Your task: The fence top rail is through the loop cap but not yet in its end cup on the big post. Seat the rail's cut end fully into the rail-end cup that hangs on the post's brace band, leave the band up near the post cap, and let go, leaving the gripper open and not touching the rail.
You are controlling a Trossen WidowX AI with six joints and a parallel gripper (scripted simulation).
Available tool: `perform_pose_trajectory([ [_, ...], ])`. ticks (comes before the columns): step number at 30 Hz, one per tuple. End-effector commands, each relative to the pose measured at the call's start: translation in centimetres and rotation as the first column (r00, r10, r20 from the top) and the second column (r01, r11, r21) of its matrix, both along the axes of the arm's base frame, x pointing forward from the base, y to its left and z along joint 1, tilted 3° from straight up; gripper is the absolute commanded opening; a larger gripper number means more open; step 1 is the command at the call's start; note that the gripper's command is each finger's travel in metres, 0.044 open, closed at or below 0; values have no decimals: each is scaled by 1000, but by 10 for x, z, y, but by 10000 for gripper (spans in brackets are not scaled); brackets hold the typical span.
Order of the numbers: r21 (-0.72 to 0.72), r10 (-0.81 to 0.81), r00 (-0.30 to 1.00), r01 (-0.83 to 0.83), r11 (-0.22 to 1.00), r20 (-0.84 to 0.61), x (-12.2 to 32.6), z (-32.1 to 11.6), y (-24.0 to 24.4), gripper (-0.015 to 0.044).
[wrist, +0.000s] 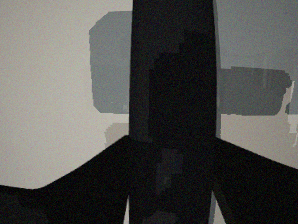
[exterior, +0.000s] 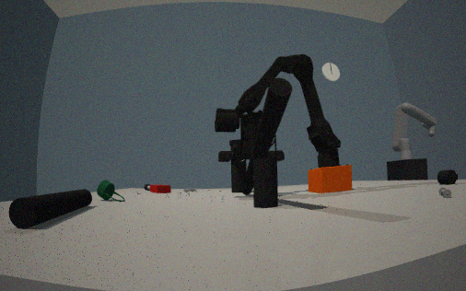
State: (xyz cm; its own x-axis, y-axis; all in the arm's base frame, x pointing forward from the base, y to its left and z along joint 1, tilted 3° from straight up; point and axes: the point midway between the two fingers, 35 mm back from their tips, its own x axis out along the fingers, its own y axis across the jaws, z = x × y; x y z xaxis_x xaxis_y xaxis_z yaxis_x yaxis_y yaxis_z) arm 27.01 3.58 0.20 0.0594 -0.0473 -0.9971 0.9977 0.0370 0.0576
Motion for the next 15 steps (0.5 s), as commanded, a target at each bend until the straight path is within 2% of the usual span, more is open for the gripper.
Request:
perform_pose_trajectory([
  [1,4,4,1000,-4,1000,-11,-2,-1,1,156],
  [4,4,4,1000,-4,1000,-11,-2,-1,1,136],
  [9,4,4,1000,-4,1000,-11,0,5,0,5],
  [15,-46,6,1000,-6,999,-11,2,16,-5,0],
])
